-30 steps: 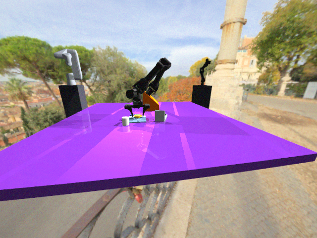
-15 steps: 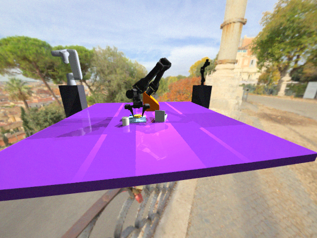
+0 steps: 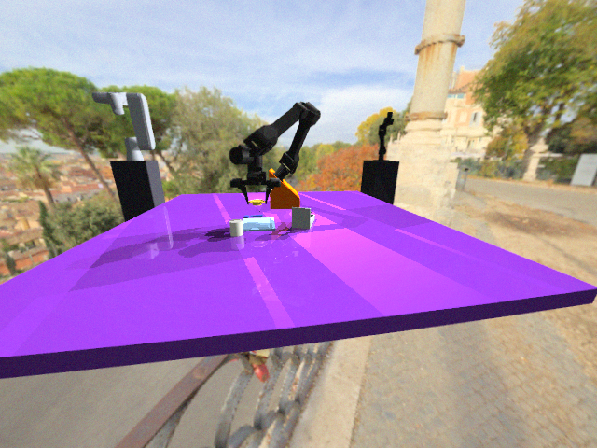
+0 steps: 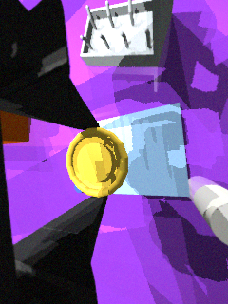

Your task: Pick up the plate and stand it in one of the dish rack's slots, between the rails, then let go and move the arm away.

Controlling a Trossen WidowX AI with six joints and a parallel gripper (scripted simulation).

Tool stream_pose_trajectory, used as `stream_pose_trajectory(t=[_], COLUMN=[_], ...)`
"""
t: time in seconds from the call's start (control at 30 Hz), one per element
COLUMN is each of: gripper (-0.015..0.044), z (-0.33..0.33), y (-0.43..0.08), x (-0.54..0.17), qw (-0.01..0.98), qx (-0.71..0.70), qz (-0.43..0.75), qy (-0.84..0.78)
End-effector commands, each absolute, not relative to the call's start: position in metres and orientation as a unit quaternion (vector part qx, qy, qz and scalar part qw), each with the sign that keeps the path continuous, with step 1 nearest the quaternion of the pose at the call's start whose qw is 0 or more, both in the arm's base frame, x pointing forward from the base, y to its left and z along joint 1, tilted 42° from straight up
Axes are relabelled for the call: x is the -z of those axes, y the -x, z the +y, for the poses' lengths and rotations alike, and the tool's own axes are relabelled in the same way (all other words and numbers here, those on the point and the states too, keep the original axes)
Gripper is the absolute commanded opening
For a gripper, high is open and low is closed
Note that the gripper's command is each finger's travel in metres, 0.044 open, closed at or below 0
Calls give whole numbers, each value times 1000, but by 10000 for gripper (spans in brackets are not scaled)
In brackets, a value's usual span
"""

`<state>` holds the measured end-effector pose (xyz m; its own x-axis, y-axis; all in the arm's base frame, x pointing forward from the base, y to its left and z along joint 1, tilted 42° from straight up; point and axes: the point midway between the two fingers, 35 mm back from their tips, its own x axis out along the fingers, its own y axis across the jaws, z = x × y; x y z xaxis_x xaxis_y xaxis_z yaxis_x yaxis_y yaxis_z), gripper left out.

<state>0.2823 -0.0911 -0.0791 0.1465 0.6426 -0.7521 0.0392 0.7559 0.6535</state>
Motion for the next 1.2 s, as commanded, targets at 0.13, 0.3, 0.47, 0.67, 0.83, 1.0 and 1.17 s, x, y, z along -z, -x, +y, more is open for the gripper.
stream_pose_trajectory(t=[0.13, 0.3, 0.47, 0.67, 0.83, 1.0, 1.17], gripper=[0, 0, 0, 0, 0, 0, 0], z=[-129, -147, -158, -151, -137, -123, -109], y=[-275, -271, -268, -269, -271, -272, -270], x=[40, 19, 5, -4, -20, -35, -49], qw=[708, 708, 707, 694, 666, 634, 598], qx=[-212, -213, -216, -189, -133, -74, -15], qz=[616, 616, 615, 624, 639, 648, 653], qy=[-272, -273, -275, -304, -361, -414, -465])
